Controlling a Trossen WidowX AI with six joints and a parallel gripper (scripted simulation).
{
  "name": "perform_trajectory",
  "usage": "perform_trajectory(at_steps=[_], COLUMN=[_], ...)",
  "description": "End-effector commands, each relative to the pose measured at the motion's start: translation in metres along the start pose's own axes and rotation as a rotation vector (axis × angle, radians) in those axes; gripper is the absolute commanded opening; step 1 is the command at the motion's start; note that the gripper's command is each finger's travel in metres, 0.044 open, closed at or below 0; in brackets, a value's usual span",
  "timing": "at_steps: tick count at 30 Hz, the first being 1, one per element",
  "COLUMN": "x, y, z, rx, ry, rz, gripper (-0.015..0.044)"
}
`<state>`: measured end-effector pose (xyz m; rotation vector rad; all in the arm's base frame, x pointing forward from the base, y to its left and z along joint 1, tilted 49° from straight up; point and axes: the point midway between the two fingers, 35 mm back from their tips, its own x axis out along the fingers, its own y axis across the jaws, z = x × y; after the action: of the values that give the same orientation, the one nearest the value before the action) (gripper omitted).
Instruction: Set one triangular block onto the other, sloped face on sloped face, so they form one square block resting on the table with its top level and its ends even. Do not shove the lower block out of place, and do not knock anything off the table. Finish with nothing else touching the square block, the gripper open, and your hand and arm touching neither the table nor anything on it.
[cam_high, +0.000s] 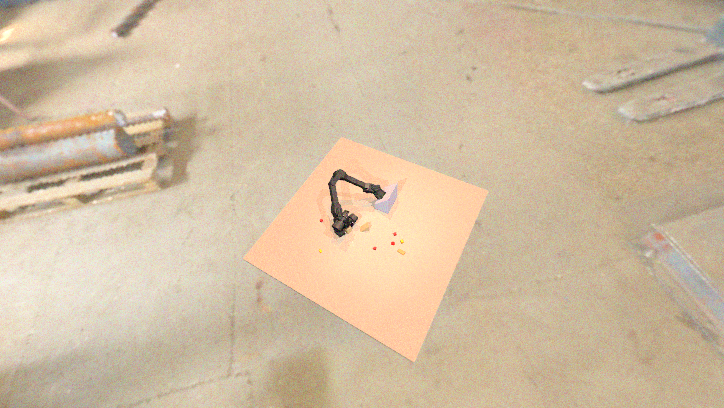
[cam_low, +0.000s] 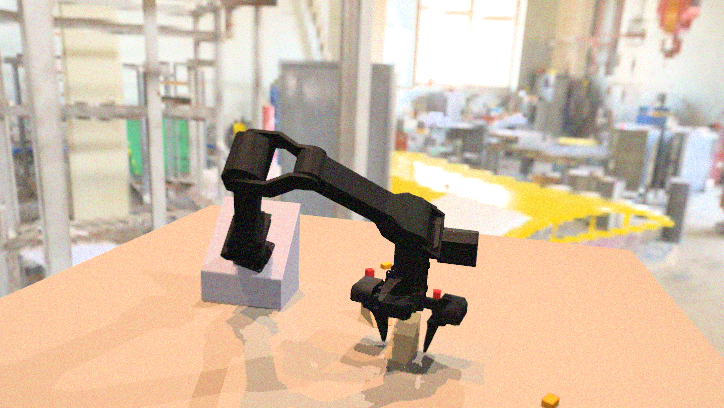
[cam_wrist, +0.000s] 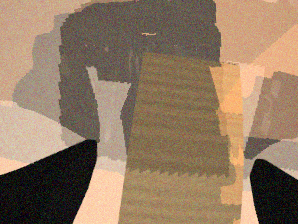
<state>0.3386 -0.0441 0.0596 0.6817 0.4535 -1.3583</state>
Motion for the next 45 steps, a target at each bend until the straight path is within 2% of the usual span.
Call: perform_trajectory(at_steps=[1, 8, 14, 24, 28, 33, 45], x=[0.000, -0.003, -0.060, -0.055, -0.067, -0.089, -0.085], y=[0.000, 0.000, -0.001, 0.001, -0.004, -0.003, -0.002], z=[0.000, 0.000, -0.001, -0.003, -0.024, -0.050, -0.050], rx=[0.001, 0.001, -0.001, -0.005, -0.014, -0.033, -0.032], ry=[0.000, 0.001, 0.003, -0.006, -0.143, -0.333, -0.343], rz=[0.000, 0.000, -0.001, 0.002, -0.026, 0.031, 0.035], gripper=[0.0440, 0.0440, 0.0440, 0.0440, 0.0440, 0.0440, 0.0440])
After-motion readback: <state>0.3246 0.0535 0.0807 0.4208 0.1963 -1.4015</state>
